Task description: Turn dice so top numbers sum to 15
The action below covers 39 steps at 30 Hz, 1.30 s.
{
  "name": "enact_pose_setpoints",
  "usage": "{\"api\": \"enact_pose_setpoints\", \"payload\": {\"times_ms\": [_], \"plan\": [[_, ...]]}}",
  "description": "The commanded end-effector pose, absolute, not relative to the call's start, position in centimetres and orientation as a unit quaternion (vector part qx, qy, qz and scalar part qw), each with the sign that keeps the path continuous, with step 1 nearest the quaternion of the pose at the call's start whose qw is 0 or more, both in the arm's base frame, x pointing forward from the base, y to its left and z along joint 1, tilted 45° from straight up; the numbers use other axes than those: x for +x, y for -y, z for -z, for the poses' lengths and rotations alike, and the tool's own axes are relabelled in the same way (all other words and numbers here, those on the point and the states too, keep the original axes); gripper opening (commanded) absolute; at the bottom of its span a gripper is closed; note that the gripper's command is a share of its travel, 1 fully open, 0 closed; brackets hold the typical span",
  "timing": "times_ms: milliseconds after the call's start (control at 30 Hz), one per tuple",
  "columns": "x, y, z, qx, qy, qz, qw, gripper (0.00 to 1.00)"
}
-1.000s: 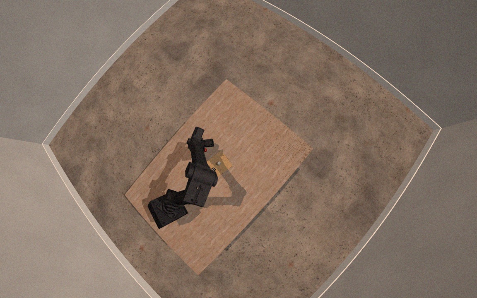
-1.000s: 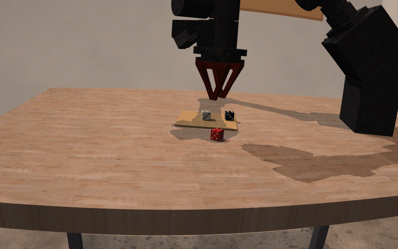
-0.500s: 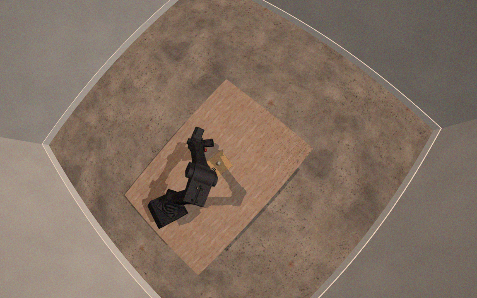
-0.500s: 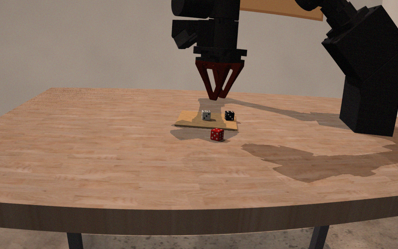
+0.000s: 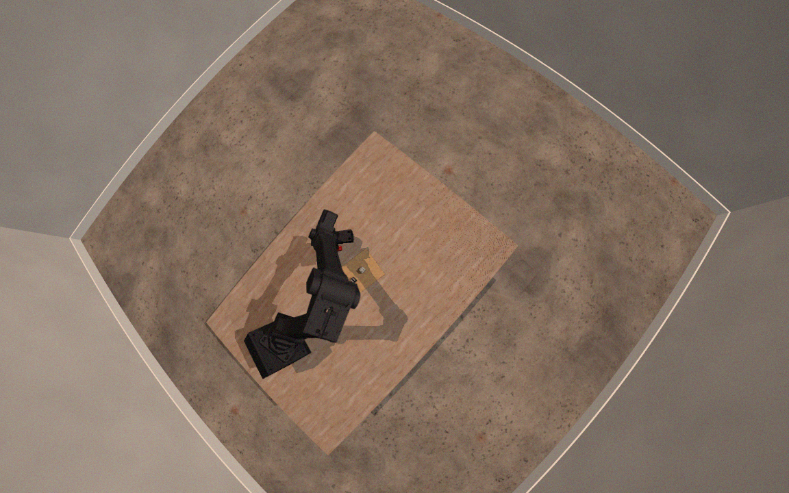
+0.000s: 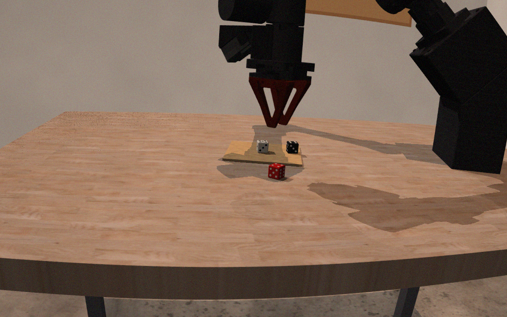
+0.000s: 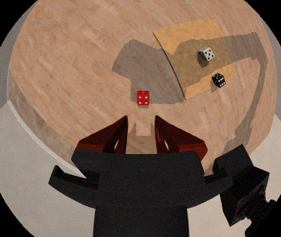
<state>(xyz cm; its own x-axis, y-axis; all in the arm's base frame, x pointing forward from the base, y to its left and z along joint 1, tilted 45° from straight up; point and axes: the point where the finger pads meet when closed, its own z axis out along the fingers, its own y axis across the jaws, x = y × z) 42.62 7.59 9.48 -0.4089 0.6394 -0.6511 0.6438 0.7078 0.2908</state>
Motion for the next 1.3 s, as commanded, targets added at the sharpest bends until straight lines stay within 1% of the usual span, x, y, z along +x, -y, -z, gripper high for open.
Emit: {"api": "enact_pose_setpoints", "payload": {"times_ms": [0,433,1267], "plan": [[42.7,-7.1,-8.7,0.387,-0.838,0.006,0.384,0.34],[43.2,-6.8,-8.0,0.383,-0.840,0.009,0.384,0.34],[46.1,-6.1,-6.4,0.384,-0.837,0.003,0.390,0.34]]}}
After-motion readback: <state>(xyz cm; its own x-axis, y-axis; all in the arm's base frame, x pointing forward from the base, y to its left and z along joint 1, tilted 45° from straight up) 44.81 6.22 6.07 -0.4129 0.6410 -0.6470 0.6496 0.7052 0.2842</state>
